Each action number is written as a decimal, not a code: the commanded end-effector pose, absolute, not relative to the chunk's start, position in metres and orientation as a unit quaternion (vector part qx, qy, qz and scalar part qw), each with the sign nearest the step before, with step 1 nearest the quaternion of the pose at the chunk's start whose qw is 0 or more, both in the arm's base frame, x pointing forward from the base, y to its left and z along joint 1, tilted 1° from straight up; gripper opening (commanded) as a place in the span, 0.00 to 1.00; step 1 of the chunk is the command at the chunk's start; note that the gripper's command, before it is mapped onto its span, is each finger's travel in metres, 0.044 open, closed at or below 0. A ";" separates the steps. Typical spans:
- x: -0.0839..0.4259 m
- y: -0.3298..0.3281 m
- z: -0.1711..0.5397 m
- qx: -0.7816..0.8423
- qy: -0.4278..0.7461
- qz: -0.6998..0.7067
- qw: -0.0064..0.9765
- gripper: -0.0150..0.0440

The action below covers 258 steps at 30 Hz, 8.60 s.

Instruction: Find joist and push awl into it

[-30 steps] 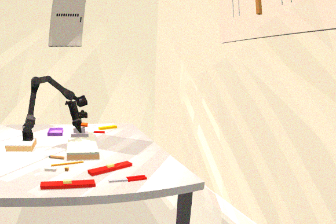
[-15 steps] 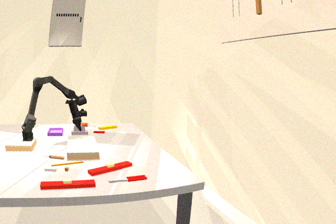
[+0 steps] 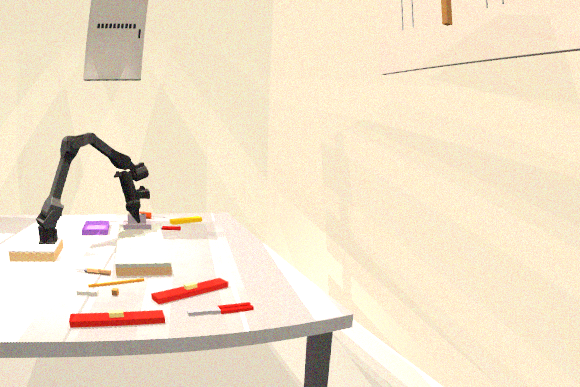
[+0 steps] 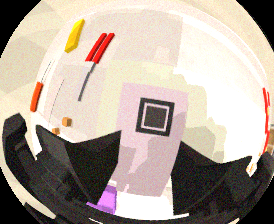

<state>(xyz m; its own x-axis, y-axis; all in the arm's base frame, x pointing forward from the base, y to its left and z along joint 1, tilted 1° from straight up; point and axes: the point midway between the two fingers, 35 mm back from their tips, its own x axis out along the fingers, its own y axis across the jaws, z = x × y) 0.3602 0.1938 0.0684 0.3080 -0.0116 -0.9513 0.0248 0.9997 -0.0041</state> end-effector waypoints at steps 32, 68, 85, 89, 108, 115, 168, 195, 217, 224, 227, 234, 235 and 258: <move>0.359 0.124 0.068 0.006 0.589 -0.011 0.808 0.25; 0.355 -0.014 0.069 0.001 0.589 -0.014 0.808 0.25; 0.353 -0.079 0.071 -0.001 0.589 -0.016 0.808 0.25; 0.353 -0.095 0.071 -0.002 0.589 -0.017 0.808 0.25; 0.351 -0.167 0.073 -0.004 0.589 -0.018 0.808 0.25; 0.350 -0.194 0.074 -0.005 0.589 -0.019 0.808 0.25; 0.369 -0.144 0.171 -0.047 0.588 0.038 0.807 0.25; 0.384 0.037 0.157 -0.178 0.565 0.220 0.775 0.25; 0.335 0.174 0.145 -0.280 0.525 0.360 0.719 0.25; 0.309 0.211 0.142 -0.311 0.508 0.401 0.696 0.25; 0.297 0.226 0.140 -0.323 0.500 0.419 0.685 0.25; 0.265 0.259 0.136 -0.353 0.481 0.459 0.659 0.25; 0.260 0.263 0.136 -0.357 0.478 0.464 0.655 0.25; 0.166 0.322 0.123 -0.424 0.422 0.555 0.578 0.25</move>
